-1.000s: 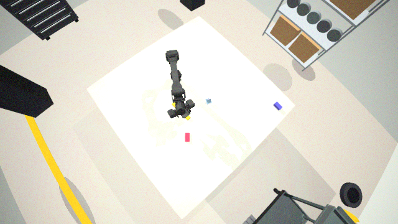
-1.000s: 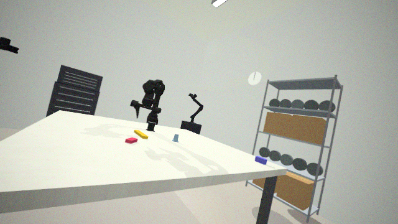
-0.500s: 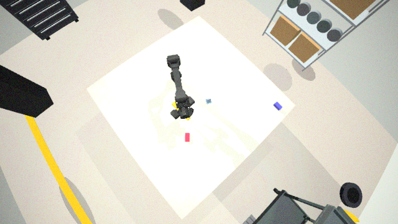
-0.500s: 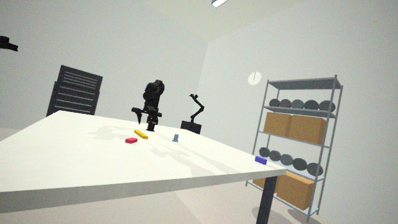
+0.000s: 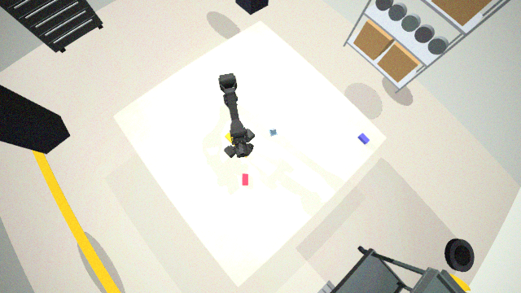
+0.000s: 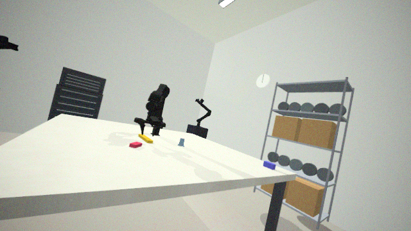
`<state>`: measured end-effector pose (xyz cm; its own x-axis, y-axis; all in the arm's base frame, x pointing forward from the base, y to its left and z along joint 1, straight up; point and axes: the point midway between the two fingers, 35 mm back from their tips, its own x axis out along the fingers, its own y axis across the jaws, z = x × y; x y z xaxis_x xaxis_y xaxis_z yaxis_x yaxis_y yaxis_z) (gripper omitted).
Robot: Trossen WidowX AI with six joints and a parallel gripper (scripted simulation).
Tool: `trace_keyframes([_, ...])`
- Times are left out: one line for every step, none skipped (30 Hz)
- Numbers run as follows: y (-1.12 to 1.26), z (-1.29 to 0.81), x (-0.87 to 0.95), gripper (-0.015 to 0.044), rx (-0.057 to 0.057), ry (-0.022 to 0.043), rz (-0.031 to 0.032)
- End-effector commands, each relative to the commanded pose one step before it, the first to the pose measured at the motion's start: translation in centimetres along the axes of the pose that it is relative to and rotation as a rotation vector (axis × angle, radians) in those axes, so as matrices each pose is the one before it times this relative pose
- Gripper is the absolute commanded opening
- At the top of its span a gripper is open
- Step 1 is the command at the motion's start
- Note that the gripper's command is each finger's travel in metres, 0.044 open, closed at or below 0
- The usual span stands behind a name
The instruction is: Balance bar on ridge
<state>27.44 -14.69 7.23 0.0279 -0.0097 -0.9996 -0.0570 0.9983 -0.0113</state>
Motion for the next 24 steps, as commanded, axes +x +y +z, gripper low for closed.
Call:
trace_keyframes([-0.010,-0.099,0.603,0.0315,-0.0053,0.00554,-0.00207])
trace_keyframes([-0.001,0.002,0.165,0.0315,0.0000,0.00000,0.00000])
trace_keyframes([-0.001,0.001,0.165,0.0315,0.0000,0.00000,0.00000])
trace_keyframes([0.000,0.001,0.165,0.0315,0.0000,0.00000,0.00000])
trace_keyframes([0.000,0.000,0.165,0.0315,0.0000,0.00000,0.00000])
trace_keyframes([0.001,-0.001,0.165,0.0315,0.0000,0.00001,0.00000])
trace_keyframes([0.001,-0.002,0.164,0.0315,0.0000,0.00001,0.00000])
trace_keyframes([0.002,-0.003,0.164,0.0315,0.0000,0.00001,0.00000])
trace_keyframes([0.002,-0.004,0.164,0.0315,0.0000,0.00001,0.00000])
trace_keyframes([0.003,-0.005,0.164,0.0315,0.0000,0.00001,0.00001])
trace_keyframes([0.003,-0.006,0.163,0.0315,0.0000,0.00001,0.00001])
trace_keyframes([0.003,-0.005,0.133,0.0315,0.0000,0.00001,0.00001])
trace_keyframes([0.002,-0.003,0.080,0.0315,0.0000,0.00001,0.00000])
trace_keyframes([0.001,-0.001,0.027,0.0315,0.0000,0.00000,0.00000])
trace_keyframes([0.000,0.000,0.000,0.0315,0.0000,0.00000,0.00000])
trace_keyframes([0.000,0.000,0.000,0.0315,0.0000,0.00000,0.00000])
trace_keyframes([0.000,0.000,0.000,0.0315,0.0000,0.00000,0.00000])
trace_keyframes([0.000,0.000,0.000,0.0315,0.0000,0.00000,0.00000])
trace_keyframes([0.000,0.000,0.000,0.0315,0.0000,0.00000,0.00000])
trace_keyframes([0.000,0.000,0.000,0.0315,0.0000,0.00000,0.00000])
trace_keyframes([0.000,0.000,0.000,0.0315,0.0000,0.00000,0.00000])
trace_keyframes([0.000,0.000,0.000,0.0315,0.0000,0.00000,0.00000])
trace_keyframes([0.000,0.000,0.000,0.0315,0.0000,0.00000,0.00000])
trace_keyframes([0.000,0.000,0.000,0.0315,0.0000,0.00000,0.00000])
